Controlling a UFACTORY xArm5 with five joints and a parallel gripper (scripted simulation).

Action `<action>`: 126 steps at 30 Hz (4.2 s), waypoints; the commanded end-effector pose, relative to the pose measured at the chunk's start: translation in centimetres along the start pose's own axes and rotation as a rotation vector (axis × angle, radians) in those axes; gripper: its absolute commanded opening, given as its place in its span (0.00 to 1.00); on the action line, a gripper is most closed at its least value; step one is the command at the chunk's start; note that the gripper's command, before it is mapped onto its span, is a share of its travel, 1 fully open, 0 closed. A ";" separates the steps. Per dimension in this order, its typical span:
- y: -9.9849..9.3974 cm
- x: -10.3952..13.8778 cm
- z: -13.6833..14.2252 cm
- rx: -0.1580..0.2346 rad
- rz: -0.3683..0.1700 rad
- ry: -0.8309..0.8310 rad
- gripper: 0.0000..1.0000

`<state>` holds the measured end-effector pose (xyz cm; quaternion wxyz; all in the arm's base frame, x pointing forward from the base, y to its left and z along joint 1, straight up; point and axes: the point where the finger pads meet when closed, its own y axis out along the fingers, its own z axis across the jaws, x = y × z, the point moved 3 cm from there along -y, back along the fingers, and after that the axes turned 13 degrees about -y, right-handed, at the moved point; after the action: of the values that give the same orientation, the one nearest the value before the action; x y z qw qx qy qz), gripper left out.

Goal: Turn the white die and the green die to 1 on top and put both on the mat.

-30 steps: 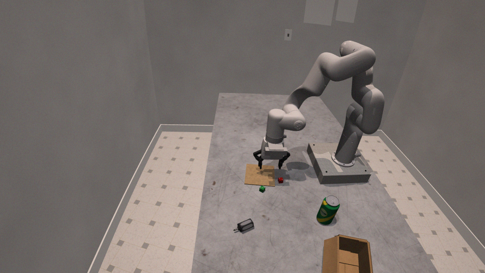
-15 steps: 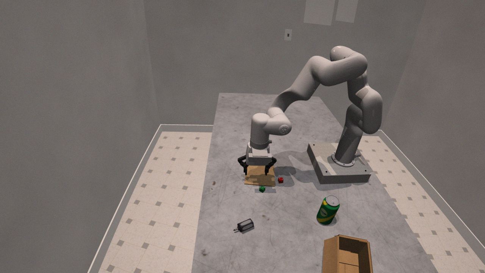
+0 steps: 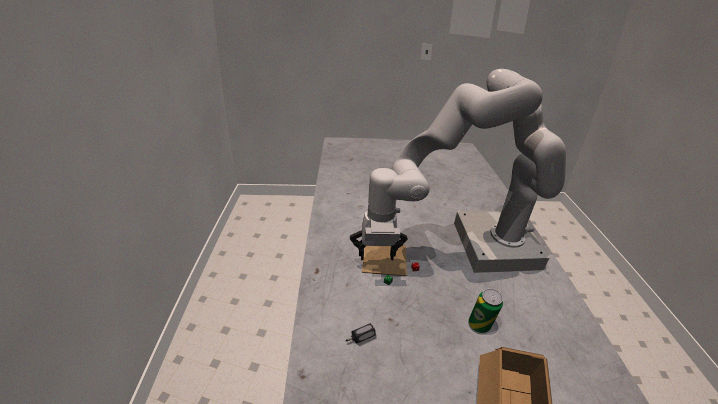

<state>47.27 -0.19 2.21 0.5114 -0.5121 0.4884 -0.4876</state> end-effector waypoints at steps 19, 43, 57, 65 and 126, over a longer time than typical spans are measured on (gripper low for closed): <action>-0.1 0.0 0.1 0.004 0.000 0.000 1.00; -9.5 0.0 0.1 0.004 0.000 0.000 1.00; -11.1 0.0 0.1 0.004 0.000 0.000 1.00; -10.8 6.1 -2.5 0.004 0.000 0.195 1.00; -7.7 16.7 -10.5 0.004 0.001 1.339 1.00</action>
<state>37.52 -17.37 10.25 0.1485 -0.1500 0.6917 -0.6906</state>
